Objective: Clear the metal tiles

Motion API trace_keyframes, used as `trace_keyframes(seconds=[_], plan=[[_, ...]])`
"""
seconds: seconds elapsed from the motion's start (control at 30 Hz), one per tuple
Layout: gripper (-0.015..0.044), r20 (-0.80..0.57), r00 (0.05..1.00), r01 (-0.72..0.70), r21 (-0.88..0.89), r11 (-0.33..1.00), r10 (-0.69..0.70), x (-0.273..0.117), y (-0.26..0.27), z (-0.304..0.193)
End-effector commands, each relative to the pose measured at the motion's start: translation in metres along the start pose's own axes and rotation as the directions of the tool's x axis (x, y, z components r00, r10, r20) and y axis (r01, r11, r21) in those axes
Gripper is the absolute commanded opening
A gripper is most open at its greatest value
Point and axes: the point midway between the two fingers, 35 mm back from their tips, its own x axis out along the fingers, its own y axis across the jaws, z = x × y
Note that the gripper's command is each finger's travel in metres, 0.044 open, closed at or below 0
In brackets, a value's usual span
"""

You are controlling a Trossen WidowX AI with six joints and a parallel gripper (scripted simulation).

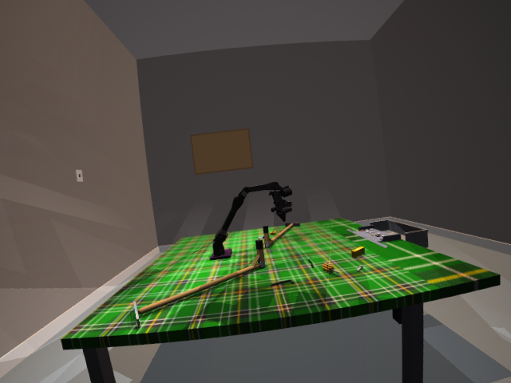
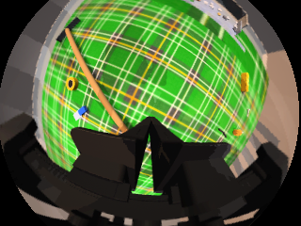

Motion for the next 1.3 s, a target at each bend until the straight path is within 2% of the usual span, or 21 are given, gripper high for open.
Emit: trace_keyframes(seconds=[0.0,0.6,1.13,1.27], plan=[[0.0000,0.009,1.000,-0.016,-0.029,0.999,0.016,0.007,0.027,0.011],[0.0000,0.049,0.996,-0.060,-0.157,0.986,0.069,0.018,0.134,0.033],[0.0000,0.072,0.989,-0.105,-0.269,0.957,0.128,0.024,0.236,0.030],[0.0000,0.073,0.988,-0.109,-0.279,0.954,0.135,0.024,0.245,0.029]])
